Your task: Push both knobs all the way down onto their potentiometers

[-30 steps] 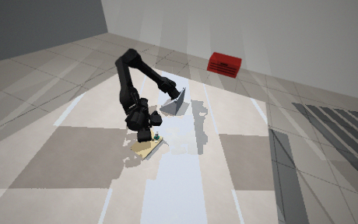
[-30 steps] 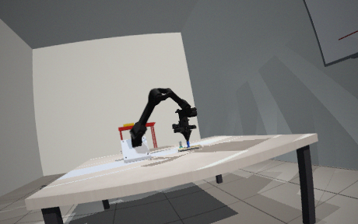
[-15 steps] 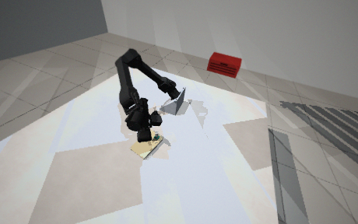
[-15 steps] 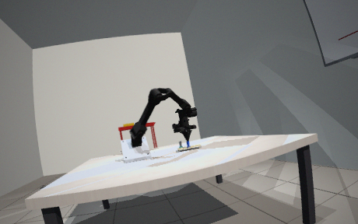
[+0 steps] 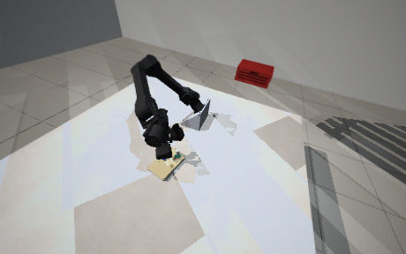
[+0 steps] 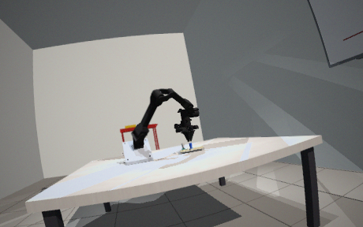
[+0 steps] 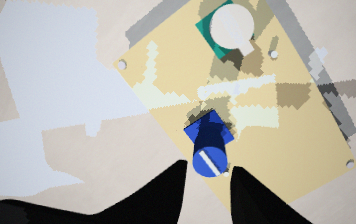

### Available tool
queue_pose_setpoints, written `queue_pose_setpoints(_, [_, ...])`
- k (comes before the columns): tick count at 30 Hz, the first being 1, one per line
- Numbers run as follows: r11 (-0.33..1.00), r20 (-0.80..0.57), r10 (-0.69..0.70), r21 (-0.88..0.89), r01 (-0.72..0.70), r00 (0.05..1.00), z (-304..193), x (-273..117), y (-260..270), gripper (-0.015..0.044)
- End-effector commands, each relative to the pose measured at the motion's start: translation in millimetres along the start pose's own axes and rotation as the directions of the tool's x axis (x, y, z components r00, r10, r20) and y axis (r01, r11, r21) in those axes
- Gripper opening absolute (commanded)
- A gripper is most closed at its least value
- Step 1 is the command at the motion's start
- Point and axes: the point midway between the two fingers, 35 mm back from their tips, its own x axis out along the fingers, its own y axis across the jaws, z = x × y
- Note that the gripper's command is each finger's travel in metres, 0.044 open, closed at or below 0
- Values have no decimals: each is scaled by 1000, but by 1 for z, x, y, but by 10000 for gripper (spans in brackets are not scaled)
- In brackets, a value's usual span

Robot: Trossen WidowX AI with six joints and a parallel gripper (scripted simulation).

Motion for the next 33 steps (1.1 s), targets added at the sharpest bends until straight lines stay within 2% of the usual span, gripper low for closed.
queue_pose_setpoints(1, [1000,2,2,0,-2,1000,0,1,1,184])
queue_pose_setpoints(4, [1000,4,0,0,0,1000,8,-3,5,263])
queue_pose_setpoints(11, [1000,14,-3,2,3,1000,87,-27,69,440])
queue_pose_setpoints(14, [1000,11,1,4,-1,1000,101,-28,86,440])
queue_pose_setpoints(33, [1000,11,1,4,-1,1000,101,-28,86,440])
